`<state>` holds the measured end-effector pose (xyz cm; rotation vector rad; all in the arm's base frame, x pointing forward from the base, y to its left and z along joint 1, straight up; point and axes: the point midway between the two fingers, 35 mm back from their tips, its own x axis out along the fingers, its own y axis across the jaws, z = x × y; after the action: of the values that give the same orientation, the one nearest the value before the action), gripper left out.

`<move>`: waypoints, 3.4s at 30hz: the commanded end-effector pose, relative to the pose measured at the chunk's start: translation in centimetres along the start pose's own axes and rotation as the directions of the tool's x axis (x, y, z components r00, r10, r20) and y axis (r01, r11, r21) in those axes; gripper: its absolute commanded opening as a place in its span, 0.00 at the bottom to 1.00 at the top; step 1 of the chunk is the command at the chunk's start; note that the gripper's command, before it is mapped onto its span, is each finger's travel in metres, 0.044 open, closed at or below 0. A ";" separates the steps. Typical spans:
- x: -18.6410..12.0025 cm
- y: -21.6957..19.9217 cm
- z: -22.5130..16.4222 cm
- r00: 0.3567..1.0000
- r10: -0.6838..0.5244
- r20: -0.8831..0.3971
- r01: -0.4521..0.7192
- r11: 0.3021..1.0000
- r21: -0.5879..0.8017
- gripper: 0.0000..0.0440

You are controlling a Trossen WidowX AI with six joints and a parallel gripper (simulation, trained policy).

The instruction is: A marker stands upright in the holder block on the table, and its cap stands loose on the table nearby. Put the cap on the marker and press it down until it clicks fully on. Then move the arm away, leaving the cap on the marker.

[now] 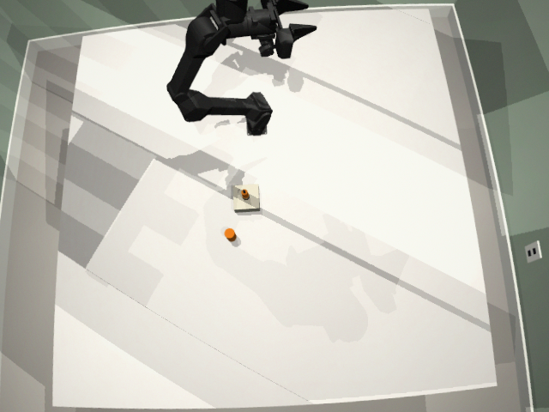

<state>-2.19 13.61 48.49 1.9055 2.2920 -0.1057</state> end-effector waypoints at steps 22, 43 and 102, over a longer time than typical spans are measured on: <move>4.0 1.6 2.5 0.969 0.130 0.211 -0.134 0.991 0.007 0.76; 6.7 4.0 4.2 0.911 0.223 0.346 -0.246 0.969 0.024 0.76; 10.2 14.2 9.5 0.688 0.359 0.631 -0.548 0.827 0.127 0.77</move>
<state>10.12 24.48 38.44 2.1313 1.4180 -0.8682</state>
